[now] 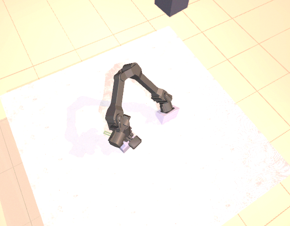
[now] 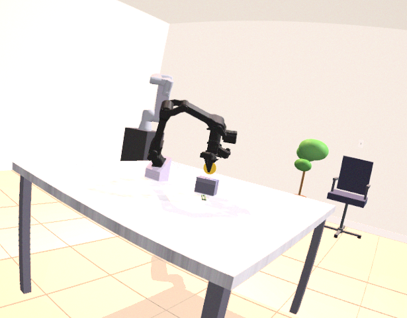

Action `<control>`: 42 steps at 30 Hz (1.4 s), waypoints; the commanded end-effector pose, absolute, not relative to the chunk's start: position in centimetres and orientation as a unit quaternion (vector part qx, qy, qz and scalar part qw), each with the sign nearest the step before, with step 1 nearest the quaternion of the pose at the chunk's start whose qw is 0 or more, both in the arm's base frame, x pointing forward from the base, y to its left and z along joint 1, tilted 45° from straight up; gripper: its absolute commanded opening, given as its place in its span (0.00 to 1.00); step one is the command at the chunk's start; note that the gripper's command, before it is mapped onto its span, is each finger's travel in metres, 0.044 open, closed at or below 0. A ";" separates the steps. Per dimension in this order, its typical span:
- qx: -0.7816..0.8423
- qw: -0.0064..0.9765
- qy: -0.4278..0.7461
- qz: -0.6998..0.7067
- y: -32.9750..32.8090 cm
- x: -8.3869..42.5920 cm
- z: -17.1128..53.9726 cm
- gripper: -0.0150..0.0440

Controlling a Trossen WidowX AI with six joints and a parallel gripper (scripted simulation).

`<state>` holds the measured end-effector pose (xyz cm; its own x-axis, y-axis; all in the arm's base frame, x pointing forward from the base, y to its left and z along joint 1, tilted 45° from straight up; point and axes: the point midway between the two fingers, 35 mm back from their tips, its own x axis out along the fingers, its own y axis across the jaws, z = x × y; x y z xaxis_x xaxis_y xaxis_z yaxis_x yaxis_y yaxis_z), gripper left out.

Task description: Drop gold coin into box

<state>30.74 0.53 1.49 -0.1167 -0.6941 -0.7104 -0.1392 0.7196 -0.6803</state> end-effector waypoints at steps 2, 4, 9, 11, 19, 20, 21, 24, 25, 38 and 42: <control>-0.294 0.596 0.710 -0.232 0.5 30.8 1.5 0.25; -0.294 0.596 0.710 -0.232 0.4 30.8 1.4 0.25; -0.295 0.596 0.711 -0.231 0.2 30.8 1.1 0.25; -0.295 0.596 0.711 -0.230 0.1 30.8 1.0 0.25; -0.295 0.596 0.711 -0.231 -0.2 30.7 0.7 0.25; -0.295 0.596 0.711 -0.231 -0.3 30.7 0.7 0.25; -0.295 0.596 0.711 -0.231 -0.3 30.7 0.7 0.25; -0.295 0.596 0.711 -0.231 -0.4 30.7 0.6 0.25; -0.295 0.596 0.711 -0.231 -0.4 30.6 0.5 0.25; -0.293 0.597 0.711 -0.232 -0.7 30.6 0.2 0.39; -0.293 0.597 0.711 -0.232 -0.7 30.6 0.2 0.53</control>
